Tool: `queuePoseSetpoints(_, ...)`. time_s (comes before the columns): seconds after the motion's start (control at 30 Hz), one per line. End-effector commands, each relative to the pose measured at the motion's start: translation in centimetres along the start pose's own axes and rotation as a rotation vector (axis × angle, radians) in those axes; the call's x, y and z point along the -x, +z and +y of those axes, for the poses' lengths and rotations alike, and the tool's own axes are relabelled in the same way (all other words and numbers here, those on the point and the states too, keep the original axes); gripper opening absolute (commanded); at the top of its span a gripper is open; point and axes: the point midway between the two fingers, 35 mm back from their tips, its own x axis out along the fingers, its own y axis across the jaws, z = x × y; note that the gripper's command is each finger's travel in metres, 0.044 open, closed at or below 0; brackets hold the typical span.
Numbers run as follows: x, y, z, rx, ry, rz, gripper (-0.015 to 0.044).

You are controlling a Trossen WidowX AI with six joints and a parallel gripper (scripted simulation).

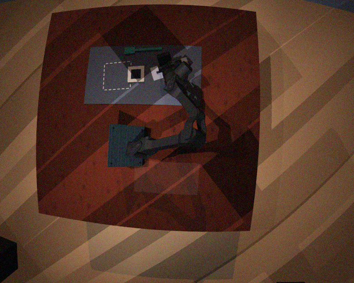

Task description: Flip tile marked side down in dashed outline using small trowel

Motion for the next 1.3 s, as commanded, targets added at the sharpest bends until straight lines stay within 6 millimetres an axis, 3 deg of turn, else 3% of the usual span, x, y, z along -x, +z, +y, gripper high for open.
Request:
queuePoseSetpoints(0.0, 0.0, 0.0, 0.0, 0.002, 0.003, 0.001, 0.0076)
queuePoseSetpoints(0.4, 0.0, 0.0, 0.1, 0.002, 0.003, 0.001, 0.0000)
queuePoseSetpoints(0.7, 3.8, 0.0, 4.5, -0.002, 0.001, 0.002, 0.0000)
queuePoseSetpoints(0.87, 3.7, -0.2, 4.6, -0.005, 0.000, -0.010, 0.0000)
queuePoseSetpoints(1.27, 3.2, -2.9, 3.8, -0.077, -0.016, -0.212, 0.0000)
